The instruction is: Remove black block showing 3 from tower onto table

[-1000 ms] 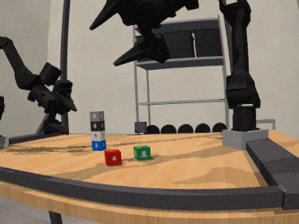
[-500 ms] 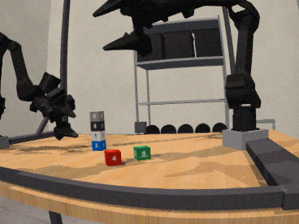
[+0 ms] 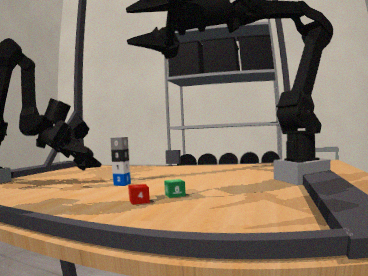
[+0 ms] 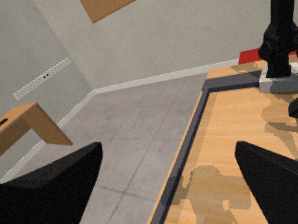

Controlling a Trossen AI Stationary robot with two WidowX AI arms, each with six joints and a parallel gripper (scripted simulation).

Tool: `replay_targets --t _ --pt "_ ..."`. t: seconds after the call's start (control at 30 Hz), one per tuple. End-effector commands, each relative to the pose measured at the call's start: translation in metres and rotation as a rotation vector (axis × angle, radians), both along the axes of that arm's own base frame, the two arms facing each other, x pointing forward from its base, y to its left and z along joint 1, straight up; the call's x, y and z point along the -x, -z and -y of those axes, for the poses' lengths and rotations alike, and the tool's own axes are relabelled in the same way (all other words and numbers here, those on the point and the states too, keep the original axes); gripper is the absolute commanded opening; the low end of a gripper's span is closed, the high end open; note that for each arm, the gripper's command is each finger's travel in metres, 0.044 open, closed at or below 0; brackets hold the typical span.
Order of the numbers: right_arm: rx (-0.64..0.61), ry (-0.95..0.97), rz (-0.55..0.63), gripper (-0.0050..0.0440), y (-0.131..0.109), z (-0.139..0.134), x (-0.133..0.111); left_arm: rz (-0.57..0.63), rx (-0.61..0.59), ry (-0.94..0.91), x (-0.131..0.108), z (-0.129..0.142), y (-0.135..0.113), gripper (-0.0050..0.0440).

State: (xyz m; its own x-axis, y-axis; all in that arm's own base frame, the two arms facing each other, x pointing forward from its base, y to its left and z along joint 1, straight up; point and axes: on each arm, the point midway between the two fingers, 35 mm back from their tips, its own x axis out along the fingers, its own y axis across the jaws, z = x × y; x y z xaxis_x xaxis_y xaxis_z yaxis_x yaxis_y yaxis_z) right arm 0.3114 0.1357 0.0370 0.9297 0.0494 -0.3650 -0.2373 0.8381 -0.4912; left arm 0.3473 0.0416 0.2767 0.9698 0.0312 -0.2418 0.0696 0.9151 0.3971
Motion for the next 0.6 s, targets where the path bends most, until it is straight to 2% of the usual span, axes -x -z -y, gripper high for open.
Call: replay_targets --t 0.0,0.03,0.4,0.57 --pt "-0.119 0.035 0.071 0.04 -0.008 -0.004 0.0 0.08 0.064 -0.023 0.006 0.009 -0.014 0.04" --pt "-0.165 0.056 0.054 0.04 0.0 -0.003 0.006 0.118 0.122 -0.027 0.01 0.015 -0.019 0.04" --pt "-0.457 0.116 0.121 0.04 -0.007 -0.007 0.016 0.256 0.353 -0.019 0.027 0.037 -0.037 0.04" --pt "-0.534 0.123 0.147 0.04 -0.013 -0.008 0.018 0.283 0.403 -0.014 0.031 0.041 -0.041 0.04"
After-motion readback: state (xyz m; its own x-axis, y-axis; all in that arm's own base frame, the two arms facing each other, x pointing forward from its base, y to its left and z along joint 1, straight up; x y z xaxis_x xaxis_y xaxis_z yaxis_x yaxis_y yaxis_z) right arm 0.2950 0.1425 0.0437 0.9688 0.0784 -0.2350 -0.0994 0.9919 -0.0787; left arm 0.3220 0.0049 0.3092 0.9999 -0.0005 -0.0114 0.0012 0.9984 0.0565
